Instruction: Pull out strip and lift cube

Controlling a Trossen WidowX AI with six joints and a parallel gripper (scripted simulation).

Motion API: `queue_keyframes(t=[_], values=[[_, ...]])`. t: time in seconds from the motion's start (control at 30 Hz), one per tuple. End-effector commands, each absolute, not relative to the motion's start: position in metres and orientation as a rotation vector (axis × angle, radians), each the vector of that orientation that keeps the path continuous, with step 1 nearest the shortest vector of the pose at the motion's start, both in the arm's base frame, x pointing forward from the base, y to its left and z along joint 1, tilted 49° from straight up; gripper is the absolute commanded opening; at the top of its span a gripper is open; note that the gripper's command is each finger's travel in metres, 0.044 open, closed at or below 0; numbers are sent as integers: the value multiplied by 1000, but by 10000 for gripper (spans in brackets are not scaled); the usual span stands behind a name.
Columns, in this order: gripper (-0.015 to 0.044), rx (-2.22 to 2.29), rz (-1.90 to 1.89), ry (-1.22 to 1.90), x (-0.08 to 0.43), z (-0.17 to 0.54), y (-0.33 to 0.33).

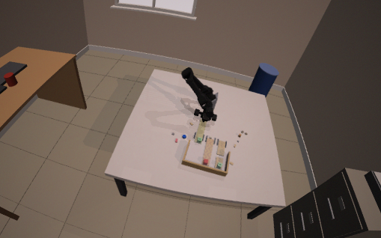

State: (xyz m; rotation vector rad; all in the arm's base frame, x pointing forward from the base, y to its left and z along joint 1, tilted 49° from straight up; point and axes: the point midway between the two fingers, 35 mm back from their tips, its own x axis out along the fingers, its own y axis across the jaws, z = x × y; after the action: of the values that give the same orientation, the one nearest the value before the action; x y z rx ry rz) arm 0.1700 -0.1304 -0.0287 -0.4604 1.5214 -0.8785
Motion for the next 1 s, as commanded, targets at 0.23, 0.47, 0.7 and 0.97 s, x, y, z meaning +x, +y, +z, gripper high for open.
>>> queue_keyframes(t=[0.23,0.47,0.7,0.97], values=[[0,-456,-877,1548,162,-31,-130],[0,-458,-876,1526,172,-25,-125],[0,-455,-875,1547,179,-1,-100],[184,-510,-818,1584,207,-1,-109]])
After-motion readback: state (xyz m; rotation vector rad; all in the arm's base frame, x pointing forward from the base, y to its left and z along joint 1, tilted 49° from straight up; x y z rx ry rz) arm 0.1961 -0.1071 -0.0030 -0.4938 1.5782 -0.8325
